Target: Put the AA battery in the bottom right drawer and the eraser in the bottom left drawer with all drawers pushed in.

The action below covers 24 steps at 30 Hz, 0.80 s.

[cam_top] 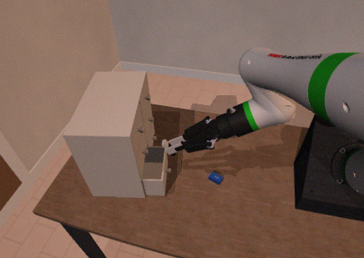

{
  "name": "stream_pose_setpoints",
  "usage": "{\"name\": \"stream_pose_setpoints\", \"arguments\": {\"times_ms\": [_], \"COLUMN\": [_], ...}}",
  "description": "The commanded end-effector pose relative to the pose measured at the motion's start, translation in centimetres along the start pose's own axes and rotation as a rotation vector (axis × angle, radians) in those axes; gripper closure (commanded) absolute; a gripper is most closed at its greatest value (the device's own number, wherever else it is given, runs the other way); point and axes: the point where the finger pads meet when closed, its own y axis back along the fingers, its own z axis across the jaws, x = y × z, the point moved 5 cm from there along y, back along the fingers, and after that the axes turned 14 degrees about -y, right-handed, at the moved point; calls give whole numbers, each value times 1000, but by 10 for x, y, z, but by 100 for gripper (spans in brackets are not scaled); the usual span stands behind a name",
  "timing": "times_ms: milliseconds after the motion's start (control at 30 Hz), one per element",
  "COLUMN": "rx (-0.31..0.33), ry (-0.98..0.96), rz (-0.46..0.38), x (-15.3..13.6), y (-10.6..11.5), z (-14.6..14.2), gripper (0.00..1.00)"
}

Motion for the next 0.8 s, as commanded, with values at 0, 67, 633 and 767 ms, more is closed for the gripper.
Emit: {"name": "stream_pose_setpoints", "arguments": {"times_ms": [0, 67, 633, 767], "rx": [1, 1, 1, 1], "ry": [0, 0, 0, 0], "rz": [0, 0, 0, 0], "x": [-7, -8, -24, -25], "y": [-12, -15, -44, -45], "z": [1, 2, 6, 6], "gripper": [89, 89, 89, 89]}}
